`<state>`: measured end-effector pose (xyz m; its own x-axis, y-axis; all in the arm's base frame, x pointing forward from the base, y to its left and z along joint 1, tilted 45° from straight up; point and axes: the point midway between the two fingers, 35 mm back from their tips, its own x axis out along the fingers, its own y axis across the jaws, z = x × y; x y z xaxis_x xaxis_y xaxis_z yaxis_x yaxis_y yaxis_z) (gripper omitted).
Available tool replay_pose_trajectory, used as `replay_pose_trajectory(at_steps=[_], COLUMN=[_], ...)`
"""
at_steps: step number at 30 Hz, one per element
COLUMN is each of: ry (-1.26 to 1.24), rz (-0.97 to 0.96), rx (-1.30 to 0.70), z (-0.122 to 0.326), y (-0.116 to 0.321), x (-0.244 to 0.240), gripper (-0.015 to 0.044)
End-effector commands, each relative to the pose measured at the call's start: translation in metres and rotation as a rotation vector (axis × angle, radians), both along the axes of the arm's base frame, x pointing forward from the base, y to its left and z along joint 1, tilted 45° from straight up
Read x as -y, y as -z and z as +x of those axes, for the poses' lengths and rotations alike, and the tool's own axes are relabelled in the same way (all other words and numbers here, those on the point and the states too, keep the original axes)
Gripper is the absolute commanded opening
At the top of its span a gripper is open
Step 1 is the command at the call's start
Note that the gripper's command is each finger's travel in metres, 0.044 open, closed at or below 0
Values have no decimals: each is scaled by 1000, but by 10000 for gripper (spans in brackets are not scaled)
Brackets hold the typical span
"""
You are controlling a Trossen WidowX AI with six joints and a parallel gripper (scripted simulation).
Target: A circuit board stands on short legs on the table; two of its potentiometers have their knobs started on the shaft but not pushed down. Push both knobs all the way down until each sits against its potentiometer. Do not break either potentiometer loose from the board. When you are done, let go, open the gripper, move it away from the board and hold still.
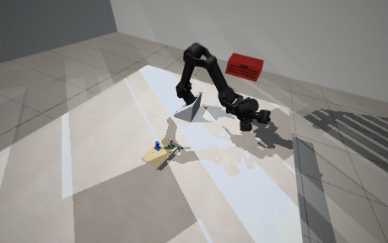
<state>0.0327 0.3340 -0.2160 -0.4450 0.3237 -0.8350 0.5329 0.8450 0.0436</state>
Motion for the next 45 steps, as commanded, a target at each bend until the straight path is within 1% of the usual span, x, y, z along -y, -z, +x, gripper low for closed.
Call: replay_pose_trajectory(at_steps=[1, 8, 15, 23, 30, 36, 42, 45], ry=[3, 101, 190, 255, 272, 256, 215, 209], rz=[-3, -136, -312, -542, -763, -959, -1148, -1168], rx=[4, 150, 293, 426, 515, 567, 594, 596], z=[2, 61, 126, 189, 229, 253, 265, 266], y=[0, -13, -40, -86, -138, -190, -247, -253], x=[0, 11, 42, 97, 158, 214, 269, 275], gripper=[374, 190, 6, 0, 0, 0, 0, 0])
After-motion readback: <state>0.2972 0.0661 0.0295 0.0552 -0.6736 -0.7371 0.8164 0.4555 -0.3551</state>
